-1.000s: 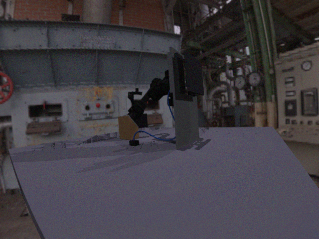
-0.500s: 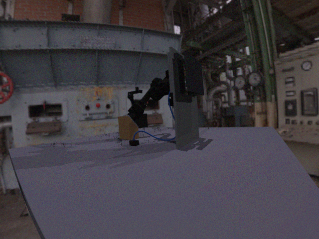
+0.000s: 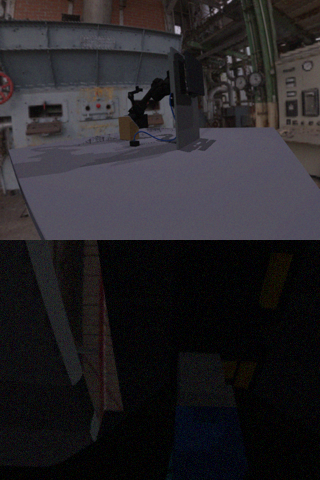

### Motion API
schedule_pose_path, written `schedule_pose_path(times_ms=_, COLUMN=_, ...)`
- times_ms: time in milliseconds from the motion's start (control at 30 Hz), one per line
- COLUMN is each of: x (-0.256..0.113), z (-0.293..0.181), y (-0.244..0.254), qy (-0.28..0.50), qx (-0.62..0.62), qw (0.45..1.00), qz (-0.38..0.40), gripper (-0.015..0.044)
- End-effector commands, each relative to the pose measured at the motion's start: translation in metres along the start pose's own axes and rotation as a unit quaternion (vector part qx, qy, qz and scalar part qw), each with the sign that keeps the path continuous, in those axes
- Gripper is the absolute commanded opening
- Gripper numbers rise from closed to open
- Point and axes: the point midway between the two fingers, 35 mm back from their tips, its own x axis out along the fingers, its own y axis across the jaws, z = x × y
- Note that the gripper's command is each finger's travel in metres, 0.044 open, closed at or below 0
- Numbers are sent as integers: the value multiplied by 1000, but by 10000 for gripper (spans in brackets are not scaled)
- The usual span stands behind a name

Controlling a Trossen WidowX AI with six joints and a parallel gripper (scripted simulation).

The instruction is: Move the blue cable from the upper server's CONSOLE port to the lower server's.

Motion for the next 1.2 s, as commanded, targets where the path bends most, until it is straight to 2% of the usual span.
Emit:
schedule_pose_path(times_ms=0, x=2, z=0, y=-1, qy=2, qx=3, qw=1000, qz=-3, gripper=0)
schedule_pose_path(times_ms=867, x=7, z=2, y=-1, qy=2, qx=3, qw=1000, qz=-3, gripper=0)
schedule_pose_path(times_ms=1167, x=5, z=1, y=0, qy=1, qx=1, qw=1000, qz=-1, gripper=236)
